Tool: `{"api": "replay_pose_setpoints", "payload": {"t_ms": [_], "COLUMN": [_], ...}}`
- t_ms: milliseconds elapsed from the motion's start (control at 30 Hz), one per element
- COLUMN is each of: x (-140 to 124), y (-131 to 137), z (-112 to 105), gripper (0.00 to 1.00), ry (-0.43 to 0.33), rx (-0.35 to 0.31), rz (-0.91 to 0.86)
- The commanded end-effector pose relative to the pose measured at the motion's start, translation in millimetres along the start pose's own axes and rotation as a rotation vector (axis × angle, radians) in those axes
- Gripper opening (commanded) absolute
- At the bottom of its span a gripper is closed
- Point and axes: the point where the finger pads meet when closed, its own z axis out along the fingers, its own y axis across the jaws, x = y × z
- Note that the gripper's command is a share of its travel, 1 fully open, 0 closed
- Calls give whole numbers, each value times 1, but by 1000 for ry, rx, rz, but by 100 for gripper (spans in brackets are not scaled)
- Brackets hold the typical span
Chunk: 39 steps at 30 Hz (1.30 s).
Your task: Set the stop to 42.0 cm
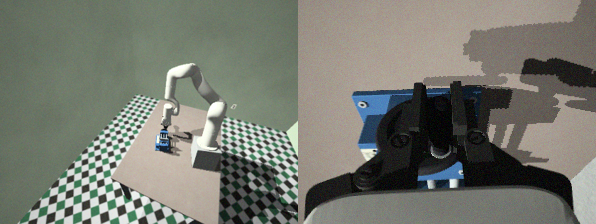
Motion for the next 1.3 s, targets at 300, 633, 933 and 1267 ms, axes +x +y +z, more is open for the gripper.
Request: {"api": "replay_pose_setpoints", "payload": {"t_ms": [300,633,933,1267], "x": [0,0,0,0], "y": [-5,-11,-16,-26], "z": [-3,-4,-4,-2], "gripper": [6,6,6,6], "ry": [0,0,0,0], "rx": [1,1,1,1], "rz": [0,0,0,0]}}
